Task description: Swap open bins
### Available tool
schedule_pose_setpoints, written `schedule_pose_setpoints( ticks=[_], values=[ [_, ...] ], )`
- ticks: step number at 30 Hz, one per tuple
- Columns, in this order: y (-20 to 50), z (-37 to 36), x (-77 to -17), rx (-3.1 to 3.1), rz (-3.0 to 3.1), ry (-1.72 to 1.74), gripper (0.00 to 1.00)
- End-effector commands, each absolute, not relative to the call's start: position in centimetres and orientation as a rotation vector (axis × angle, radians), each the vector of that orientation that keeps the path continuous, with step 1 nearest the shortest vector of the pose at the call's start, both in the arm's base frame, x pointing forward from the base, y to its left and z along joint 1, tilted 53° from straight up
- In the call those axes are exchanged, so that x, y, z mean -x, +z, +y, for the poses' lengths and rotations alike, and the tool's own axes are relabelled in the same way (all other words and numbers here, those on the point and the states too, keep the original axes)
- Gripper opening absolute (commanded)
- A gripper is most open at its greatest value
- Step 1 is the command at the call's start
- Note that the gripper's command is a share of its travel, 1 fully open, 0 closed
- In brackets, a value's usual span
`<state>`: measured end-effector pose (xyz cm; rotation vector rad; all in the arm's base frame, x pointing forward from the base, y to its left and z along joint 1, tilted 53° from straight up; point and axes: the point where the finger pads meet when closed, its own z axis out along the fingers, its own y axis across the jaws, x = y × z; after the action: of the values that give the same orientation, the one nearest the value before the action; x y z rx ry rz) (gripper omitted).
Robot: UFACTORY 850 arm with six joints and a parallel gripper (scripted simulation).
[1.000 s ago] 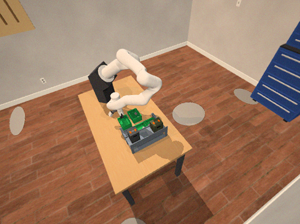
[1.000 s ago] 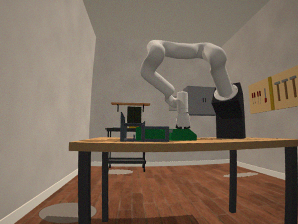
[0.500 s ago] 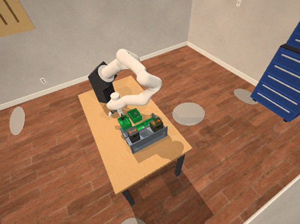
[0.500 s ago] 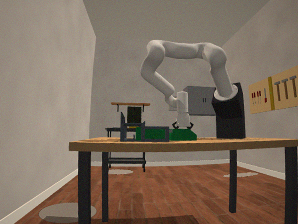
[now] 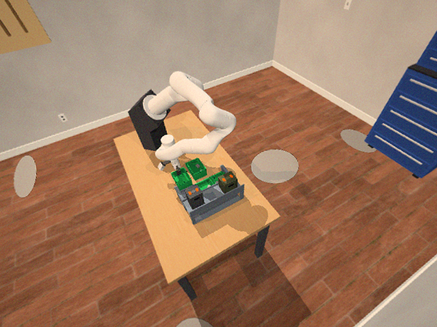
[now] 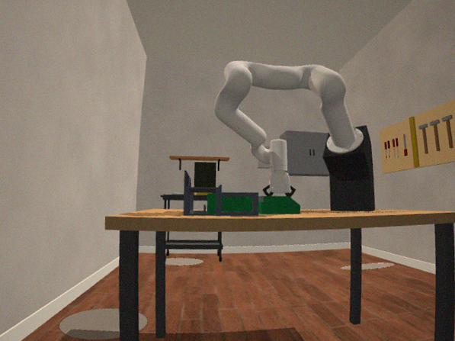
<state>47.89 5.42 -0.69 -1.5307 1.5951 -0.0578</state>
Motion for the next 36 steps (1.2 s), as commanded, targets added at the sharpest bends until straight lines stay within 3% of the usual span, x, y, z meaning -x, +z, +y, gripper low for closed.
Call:
schedule_pose_setpoints(
  ticks=[1, 36],
  values=[
    [-0.67, 5.40, -47.87, 1.530, 1.596, -0.058, 0.95],
    [-0.14, 4.93, -47.33, 1.530, 1.596, -0.058, 0.95]
  ],
)
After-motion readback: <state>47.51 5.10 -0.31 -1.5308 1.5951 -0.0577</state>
